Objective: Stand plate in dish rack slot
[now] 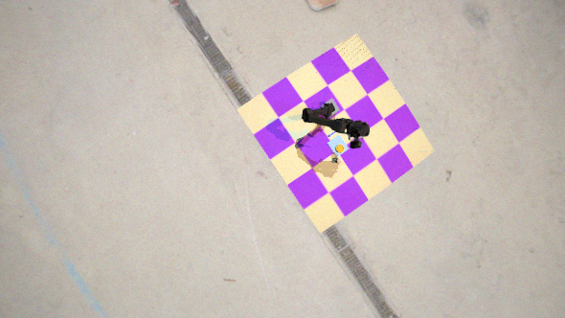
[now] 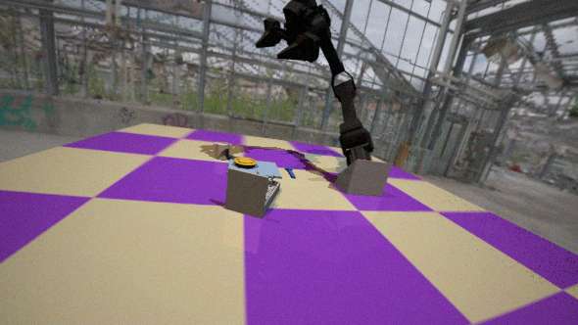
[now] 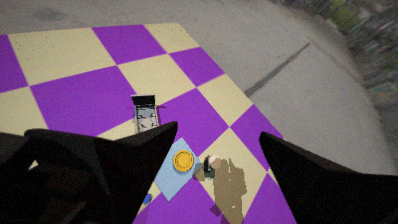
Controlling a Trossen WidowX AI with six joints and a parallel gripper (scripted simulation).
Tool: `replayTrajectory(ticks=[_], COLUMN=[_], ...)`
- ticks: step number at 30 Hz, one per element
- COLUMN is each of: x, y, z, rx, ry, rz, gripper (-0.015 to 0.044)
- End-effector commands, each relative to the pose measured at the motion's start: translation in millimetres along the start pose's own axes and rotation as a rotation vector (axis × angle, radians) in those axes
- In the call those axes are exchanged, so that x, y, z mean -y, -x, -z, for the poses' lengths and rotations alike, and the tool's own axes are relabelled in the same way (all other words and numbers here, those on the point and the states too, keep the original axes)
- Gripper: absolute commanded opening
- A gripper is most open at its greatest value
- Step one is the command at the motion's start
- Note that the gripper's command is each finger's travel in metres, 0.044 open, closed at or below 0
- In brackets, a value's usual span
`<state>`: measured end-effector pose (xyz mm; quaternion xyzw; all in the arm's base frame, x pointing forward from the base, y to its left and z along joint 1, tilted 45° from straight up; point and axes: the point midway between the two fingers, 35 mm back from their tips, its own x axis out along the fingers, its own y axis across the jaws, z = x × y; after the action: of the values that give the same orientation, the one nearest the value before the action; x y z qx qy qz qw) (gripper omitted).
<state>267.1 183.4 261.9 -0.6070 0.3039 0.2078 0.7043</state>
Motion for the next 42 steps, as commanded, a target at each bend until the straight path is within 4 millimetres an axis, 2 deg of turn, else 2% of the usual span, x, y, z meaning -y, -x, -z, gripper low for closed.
replayTrajectory(ticks=[1, 13, 25, 34, 42], x=[-1, -6, -24, -43, -45], y=[-22, -86, -139, -166, -171], z=[12, 58, 119, 170, 176], rx=[-0.093, -0.374, -0.687, -0.916, -0.933], ry=[-0.079, -0.338, -0.609, -0.790, -0.803], rz=[-0.020, -0.059, -0.043, 0.003, 0.007], gripper=[0.0400, 0.0400, 0.0400, 0.0400, 0.0400])
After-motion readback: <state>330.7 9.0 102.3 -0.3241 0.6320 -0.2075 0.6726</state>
